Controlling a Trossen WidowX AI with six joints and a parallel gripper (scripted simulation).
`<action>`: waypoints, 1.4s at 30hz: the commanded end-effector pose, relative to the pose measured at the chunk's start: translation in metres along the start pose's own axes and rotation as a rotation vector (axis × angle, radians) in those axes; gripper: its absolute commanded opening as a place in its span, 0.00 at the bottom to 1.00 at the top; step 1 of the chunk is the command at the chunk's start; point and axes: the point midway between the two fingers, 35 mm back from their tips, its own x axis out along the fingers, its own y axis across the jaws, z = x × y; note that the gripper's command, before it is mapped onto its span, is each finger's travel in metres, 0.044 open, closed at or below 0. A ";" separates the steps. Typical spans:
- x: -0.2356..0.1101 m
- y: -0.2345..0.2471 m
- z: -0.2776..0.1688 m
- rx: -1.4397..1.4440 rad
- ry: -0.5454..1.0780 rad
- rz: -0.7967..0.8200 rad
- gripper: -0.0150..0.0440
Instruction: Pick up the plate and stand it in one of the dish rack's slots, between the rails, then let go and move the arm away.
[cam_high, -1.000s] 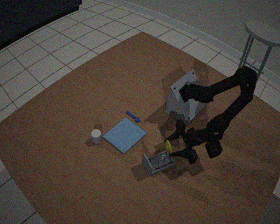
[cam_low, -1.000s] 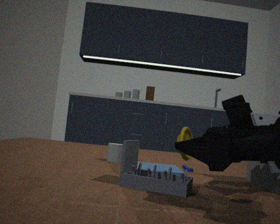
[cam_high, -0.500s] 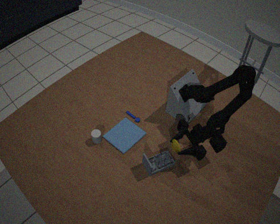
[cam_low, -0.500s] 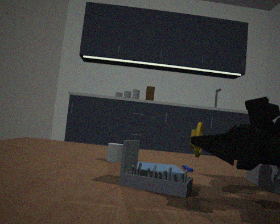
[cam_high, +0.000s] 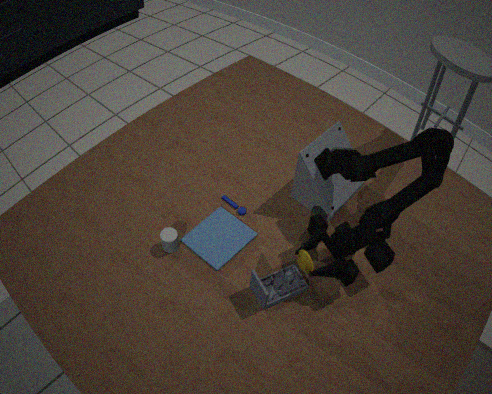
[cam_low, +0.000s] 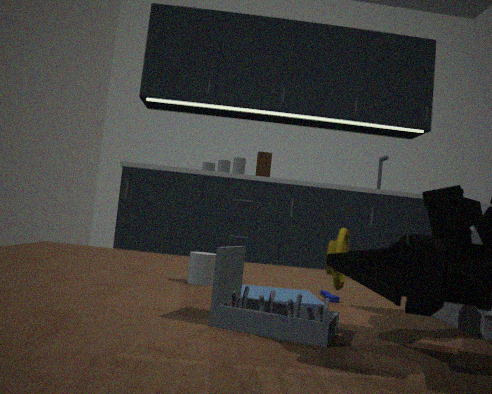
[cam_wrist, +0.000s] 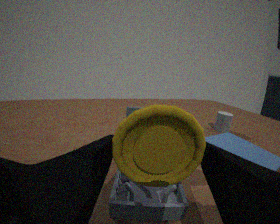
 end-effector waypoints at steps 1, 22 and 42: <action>0.005 0.000 -0.007 -0.003 0.001 -0.001 0.25; 0.028 0.000 -0.016 0.012 -0.004 0.002 0.25; 0.028 -0.001 -0.030 0.011 0.000 0.001 0.30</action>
